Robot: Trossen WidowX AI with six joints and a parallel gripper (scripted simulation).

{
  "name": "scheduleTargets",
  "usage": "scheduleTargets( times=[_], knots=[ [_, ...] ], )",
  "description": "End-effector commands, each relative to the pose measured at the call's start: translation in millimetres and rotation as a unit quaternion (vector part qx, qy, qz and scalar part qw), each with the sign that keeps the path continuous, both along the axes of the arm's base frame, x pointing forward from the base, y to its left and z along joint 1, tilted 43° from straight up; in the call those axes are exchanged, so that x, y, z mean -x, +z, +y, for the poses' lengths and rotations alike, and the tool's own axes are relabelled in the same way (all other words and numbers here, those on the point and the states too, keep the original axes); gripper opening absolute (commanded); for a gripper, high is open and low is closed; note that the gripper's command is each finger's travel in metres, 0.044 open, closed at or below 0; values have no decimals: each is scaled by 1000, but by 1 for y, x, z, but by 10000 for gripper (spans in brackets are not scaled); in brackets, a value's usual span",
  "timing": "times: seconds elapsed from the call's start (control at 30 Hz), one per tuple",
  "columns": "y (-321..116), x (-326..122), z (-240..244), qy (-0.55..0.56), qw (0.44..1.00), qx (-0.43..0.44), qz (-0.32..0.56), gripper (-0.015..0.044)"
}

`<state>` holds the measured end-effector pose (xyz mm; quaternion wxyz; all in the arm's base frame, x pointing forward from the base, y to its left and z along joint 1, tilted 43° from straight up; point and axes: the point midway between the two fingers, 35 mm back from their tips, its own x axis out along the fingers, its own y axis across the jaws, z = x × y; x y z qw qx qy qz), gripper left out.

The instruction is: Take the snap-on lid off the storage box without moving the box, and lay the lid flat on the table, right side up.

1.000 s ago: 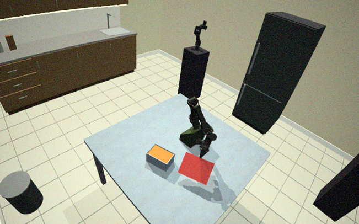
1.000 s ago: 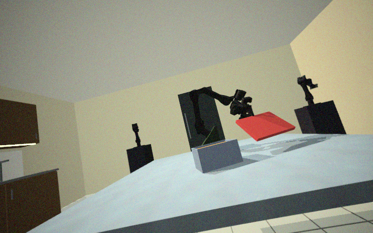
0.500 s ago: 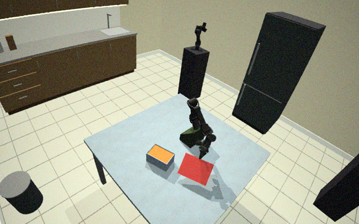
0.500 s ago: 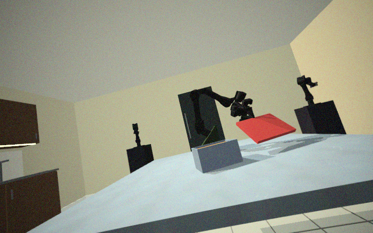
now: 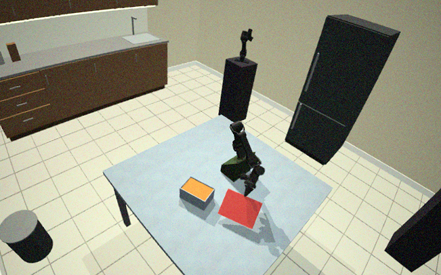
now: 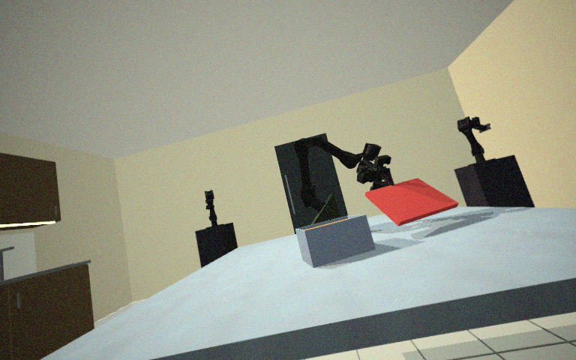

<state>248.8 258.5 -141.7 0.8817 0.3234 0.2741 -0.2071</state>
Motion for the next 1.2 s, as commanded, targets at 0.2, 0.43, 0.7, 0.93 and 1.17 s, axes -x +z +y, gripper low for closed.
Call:
scheduleTargets(
  times=[0.2, 0.43, 0.7, 0.93, 1.17],
  knots=[
    [-5, -1, -2, 4, 1000, -2, 0, 0],
    [-9, -1, -6, 3, 1000, -2, 0, 0],
    [-14, -2, -10, 3, 1000, -2, -1, 0],
    [-18, -2, -14, 3, 1000, -2, -1, 0],
    [-23, -3, -18, 3, 1000, -2, -1, 0]
  ],
)
